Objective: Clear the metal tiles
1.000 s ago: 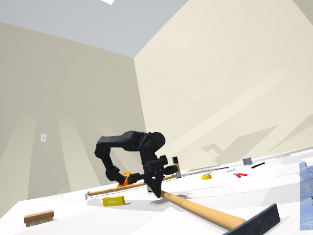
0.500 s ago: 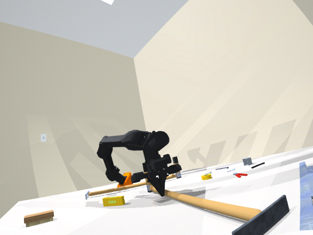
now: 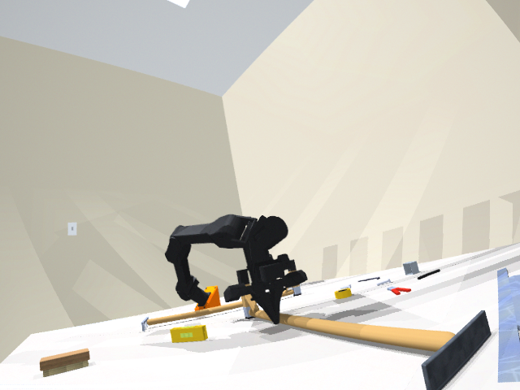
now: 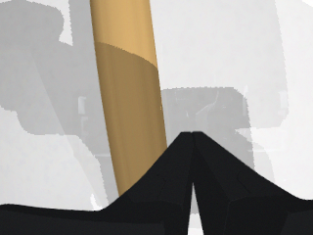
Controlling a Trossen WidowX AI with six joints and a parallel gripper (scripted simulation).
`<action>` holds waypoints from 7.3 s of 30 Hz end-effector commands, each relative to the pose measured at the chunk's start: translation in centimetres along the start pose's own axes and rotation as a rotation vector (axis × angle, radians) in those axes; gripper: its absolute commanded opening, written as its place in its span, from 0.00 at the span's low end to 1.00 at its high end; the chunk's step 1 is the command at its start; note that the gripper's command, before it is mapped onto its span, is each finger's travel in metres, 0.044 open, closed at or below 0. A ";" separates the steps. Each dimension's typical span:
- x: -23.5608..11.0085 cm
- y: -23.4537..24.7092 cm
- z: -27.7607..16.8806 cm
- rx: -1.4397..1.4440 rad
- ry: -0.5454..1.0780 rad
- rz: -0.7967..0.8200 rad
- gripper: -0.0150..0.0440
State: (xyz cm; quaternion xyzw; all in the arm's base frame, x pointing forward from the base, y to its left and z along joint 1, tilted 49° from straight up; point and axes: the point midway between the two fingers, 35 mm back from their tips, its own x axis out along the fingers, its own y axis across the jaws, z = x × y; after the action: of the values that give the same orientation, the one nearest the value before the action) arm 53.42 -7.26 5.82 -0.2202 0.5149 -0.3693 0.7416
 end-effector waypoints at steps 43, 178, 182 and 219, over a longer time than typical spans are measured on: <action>-3.0 2.5 0.8 0.066 -0.035 0.010 0.25; -2.9 2.6 0.8 0.060 -0.033 0.013 0.25; -2.9 2.6 0.8 0.060 -0.033 0.013 0.25; -2.9 2.6 0.8 0.060 -0.033 0.013 0.25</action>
State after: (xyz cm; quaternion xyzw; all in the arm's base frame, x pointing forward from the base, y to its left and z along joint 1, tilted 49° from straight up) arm 54.38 -3.43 6.04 -0.2007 0.4927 -0.3760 0.7587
